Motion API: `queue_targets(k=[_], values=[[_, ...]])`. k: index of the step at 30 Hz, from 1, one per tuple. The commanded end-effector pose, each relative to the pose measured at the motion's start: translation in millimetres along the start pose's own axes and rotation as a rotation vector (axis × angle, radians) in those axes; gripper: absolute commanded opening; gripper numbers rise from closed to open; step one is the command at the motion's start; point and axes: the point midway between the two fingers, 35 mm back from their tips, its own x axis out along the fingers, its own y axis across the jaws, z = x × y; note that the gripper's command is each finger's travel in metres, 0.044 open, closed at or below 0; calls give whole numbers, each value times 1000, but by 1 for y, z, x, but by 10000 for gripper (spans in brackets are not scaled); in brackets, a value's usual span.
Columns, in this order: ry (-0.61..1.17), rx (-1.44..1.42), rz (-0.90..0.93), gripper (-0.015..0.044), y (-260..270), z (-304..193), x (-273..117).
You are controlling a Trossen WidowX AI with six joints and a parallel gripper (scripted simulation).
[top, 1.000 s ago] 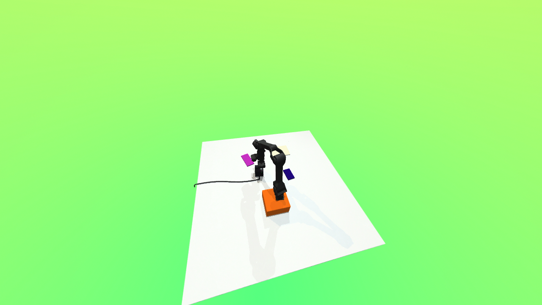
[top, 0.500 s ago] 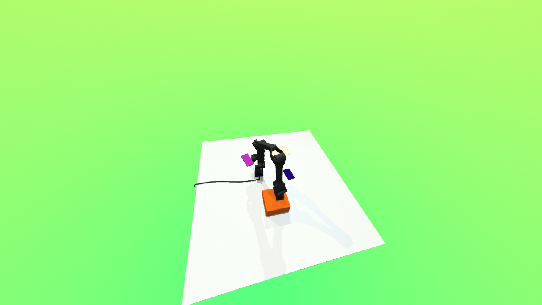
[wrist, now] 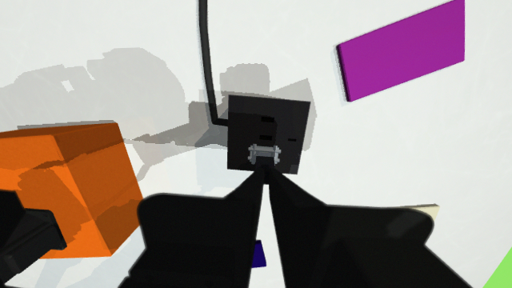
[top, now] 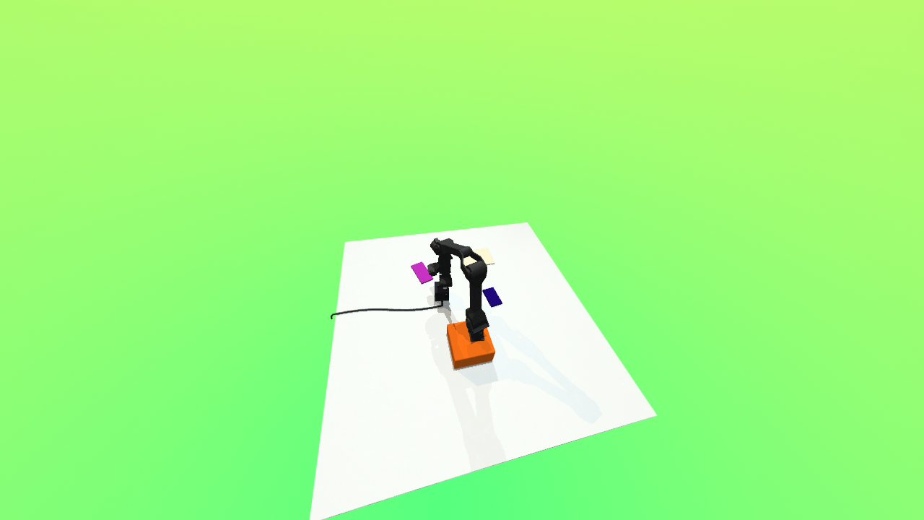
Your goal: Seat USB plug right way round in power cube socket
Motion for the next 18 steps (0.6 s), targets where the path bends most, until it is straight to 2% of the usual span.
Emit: queue_targets(k=[1,18], values=[[0,5,-1,0,0,0,1],[0,5,-1,0,0,0,3]])
